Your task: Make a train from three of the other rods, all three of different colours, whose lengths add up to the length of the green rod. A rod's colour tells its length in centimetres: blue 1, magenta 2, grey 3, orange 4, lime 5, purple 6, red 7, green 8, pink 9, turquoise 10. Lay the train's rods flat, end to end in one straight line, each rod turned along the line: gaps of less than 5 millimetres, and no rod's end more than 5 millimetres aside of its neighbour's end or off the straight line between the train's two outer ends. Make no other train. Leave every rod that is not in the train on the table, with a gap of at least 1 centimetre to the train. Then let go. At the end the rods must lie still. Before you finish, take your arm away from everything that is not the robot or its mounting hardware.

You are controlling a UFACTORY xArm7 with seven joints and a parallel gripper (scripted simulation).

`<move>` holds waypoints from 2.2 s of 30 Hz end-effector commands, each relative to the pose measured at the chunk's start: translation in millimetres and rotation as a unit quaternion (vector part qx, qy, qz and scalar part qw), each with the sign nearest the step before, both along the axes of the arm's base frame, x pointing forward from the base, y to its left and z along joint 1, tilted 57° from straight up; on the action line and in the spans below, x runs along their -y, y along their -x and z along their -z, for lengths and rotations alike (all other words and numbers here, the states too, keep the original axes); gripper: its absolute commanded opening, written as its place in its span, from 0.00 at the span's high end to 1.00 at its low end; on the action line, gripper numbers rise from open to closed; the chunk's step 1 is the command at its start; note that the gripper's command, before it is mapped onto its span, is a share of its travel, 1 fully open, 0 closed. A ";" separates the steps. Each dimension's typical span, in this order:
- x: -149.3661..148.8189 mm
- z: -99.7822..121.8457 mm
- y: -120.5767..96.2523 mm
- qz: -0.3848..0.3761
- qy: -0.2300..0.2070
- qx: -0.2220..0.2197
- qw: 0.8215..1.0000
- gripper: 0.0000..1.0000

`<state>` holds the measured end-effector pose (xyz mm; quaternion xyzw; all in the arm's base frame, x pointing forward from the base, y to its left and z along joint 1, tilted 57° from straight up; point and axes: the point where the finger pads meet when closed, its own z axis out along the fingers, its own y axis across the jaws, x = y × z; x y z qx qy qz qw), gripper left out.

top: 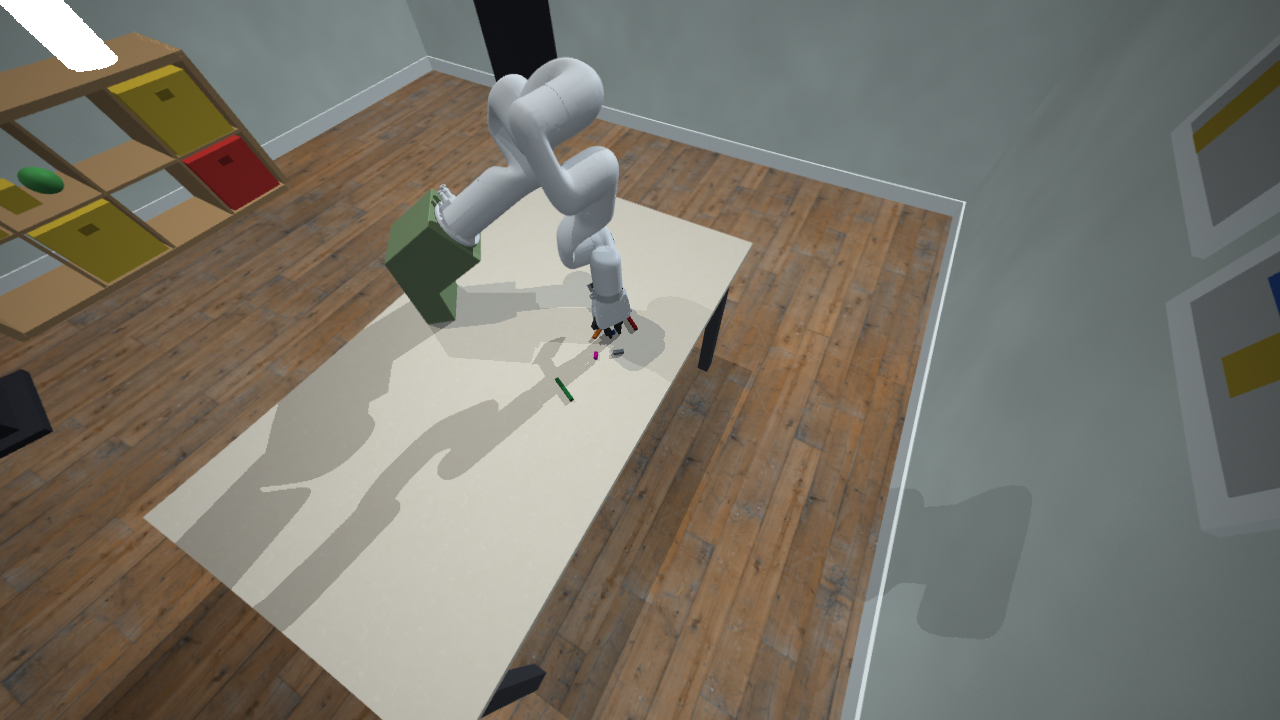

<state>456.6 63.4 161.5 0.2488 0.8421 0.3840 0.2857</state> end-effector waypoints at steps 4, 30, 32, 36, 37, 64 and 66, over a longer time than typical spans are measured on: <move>0.5 -0.2 -0.2 0.001 0.000 0.000 1.000 0.76; 0.5 -0.2 -0.2 0.001 0.000 0.000 1.000 0.96; 0.5 -0.2 -0.2 0.001 0.000 0.000 1.000 0.96; 0.5 -0.2 -0.2 0.001 0.000 0.000 1.000 0.96; 0.5 -0.2 -0.2 0.001 0.000 0.000 1.000 0.96; 1.3 -1.0 0.8 0.001 0.000 0.000 1.000 0.96; 1.3 -1.0 0.8 0.001 0.000 0.000 1.000 0.96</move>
